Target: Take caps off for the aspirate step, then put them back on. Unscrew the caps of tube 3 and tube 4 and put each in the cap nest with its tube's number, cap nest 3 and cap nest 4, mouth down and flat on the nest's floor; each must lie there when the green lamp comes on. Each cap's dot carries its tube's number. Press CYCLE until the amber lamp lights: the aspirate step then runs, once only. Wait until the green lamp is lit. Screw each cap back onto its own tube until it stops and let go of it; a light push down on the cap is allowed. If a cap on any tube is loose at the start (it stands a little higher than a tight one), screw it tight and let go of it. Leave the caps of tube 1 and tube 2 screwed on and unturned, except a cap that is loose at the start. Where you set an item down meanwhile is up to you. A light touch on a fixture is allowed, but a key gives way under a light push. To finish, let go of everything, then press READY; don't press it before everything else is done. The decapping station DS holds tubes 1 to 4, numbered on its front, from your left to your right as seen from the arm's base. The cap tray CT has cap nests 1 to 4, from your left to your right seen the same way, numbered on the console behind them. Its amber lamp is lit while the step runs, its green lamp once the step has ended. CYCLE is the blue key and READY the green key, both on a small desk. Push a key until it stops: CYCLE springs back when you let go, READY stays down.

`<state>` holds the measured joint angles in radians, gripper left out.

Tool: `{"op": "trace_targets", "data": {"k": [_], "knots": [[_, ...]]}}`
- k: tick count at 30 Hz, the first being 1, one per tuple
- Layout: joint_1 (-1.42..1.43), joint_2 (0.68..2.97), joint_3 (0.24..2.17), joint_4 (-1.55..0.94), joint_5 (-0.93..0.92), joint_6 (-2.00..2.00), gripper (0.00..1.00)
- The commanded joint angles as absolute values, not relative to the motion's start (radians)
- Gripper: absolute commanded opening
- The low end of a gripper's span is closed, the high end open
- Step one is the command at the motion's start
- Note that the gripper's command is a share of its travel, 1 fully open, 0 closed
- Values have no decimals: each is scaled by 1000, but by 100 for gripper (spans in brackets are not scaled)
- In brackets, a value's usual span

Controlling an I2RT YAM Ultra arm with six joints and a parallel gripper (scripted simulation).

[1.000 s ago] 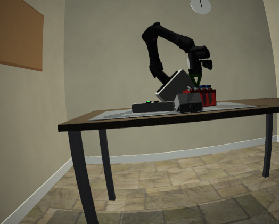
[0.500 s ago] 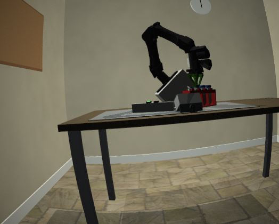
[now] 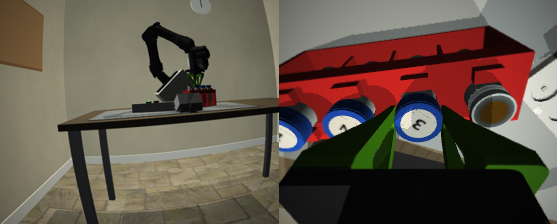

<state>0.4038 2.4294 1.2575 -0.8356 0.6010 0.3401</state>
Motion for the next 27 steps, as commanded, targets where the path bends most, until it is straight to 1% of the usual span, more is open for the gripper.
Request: {"op": "trace_targets", "data": {"k": [1,2,3,16,27], "knots": [[408,2426,1259,-830,599,394,0],[408,2426,1259,-830,599,394,0],[408,2426,1259,-830,599,394,49],[409,2425,1260,-832,598,355,49],[410,2424,1261,-834,598,-84,49]]}}
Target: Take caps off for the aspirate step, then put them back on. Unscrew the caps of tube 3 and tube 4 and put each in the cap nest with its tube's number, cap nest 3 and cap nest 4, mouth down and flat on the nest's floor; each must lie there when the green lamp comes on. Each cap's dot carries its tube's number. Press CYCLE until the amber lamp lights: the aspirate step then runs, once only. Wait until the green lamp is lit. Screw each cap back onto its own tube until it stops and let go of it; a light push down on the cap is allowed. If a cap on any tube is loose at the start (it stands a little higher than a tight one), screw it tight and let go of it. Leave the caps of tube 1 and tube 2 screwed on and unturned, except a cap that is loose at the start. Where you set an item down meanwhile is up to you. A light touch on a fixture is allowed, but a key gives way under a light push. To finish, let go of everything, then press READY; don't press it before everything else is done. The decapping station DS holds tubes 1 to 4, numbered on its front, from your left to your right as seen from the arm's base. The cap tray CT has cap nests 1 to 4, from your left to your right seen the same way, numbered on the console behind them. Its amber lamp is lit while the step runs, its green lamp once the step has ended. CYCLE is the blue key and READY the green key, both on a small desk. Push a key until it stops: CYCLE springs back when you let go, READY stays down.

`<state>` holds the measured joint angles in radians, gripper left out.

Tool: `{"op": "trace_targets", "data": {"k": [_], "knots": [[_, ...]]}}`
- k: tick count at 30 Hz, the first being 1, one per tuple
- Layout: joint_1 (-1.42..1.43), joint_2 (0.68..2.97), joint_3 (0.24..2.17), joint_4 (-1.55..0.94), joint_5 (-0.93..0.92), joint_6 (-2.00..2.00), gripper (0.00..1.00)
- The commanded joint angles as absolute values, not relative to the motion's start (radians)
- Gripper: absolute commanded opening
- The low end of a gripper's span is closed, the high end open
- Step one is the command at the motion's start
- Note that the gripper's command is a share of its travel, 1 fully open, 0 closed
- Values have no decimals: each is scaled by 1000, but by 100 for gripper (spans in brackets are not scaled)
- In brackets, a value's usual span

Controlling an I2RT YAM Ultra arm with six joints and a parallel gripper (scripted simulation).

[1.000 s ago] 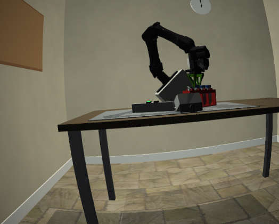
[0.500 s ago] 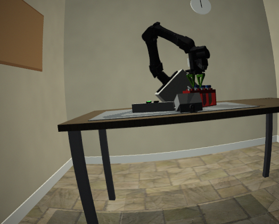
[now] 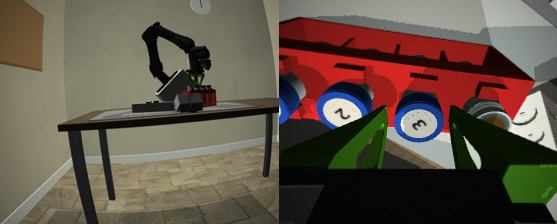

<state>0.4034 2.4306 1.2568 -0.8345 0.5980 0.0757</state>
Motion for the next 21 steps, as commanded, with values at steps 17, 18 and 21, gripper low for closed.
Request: {"op": "trace_targets", "data": {"k": [17,18,21], "knots": [[408,2421,1257,-833,598,-390,0],[408,2421,1257,-833,598,-390,0],[408,2421,1257,-833,598,-390,0]]}}
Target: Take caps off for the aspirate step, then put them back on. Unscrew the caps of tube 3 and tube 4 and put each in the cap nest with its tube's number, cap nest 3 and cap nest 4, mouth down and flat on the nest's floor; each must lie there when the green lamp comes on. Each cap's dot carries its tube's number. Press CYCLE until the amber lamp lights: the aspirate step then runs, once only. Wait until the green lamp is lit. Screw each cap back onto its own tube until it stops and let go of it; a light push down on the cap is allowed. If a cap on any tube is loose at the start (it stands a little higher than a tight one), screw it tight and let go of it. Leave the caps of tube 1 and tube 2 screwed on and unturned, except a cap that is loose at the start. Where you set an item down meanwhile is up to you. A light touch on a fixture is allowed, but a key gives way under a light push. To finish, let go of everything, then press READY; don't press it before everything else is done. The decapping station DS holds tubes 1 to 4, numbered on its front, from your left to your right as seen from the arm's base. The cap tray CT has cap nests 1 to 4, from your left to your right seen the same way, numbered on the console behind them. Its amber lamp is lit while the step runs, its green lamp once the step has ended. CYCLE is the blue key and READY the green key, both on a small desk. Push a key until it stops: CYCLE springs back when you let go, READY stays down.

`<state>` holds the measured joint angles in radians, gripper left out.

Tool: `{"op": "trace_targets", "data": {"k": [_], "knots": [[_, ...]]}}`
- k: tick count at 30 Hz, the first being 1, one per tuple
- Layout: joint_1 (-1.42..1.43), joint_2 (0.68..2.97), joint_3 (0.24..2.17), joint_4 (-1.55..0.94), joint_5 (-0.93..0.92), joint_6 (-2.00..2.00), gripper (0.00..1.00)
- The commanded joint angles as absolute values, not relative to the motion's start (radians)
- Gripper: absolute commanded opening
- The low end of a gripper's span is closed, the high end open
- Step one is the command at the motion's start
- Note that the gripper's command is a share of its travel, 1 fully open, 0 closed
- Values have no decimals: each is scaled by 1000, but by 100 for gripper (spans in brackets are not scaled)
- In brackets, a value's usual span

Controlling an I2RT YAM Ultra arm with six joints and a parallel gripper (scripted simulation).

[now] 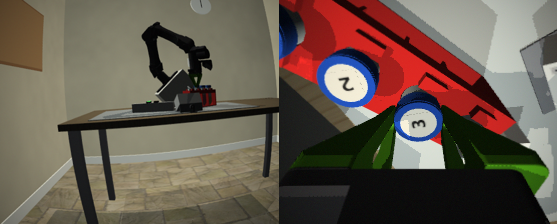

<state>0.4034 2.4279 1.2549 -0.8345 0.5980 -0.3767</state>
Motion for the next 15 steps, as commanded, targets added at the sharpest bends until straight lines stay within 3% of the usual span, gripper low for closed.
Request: {"op": "trace_targets", "data": {"k": [1,15], "knots": [[408,2421,1257,-833,598,-390,0],[408,2421,1256,-832,598,-224,0]]}}
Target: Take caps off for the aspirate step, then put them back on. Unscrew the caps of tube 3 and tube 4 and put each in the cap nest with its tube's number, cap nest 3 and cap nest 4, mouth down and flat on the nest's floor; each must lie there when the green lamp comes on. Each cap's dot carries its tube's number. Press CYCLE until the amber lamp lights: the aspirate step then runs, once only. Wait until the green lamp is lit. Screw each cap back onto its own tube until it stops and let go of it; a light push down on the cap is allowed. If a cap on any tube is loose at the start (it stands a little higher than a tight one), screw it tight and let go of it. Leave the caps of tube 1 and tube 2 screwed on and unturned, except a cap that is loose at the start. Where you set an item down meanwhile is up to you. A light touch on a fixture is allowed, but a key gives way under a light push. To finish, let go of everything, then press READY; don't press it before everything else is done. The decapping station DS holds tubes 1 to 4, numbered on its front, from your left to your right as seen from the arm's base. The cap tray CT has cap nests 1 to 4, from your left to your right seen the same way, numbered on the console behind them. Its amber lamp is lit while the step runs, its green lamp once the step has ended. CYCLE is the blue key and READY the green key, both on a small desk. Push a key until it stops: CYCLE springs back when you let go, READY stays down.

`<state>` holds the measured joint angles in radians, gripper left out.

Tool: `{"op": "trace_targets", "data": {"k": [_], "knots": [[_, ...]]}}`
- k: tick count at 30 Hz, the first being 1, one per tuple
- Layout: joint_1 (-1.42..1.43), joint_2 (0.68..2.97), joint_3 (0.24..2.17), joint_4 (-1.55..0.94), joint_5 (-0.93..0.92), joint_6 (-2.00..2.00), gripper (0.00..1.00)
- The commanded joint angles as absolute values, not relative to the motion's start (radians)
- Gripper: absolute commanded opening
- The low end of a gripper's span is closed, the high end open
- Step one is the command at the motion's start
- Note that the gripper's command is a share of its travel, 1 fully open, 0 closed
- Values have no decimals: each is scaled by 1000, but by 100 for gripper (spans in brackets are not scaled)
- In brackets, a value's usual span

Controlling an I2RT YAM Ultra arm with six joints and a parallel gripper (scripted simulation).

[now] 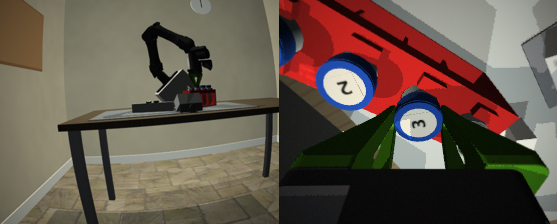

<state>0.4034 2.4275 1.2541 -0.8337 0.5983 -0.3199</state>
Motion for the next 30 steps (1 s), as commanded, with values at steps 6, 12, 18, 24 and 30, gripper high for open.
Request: {"op": "trace_targets", "data": {"k": [6,12,18,24,30], "knots": [[407,2421,1256,-831,599,-91,0],[407,2422,1255,-830,599,108,0],[406,2422,1255,-828,599,307,0],[406,2422,1254,-828,599,393,0],[406,2422,1255,-828,599,393,49]]}}
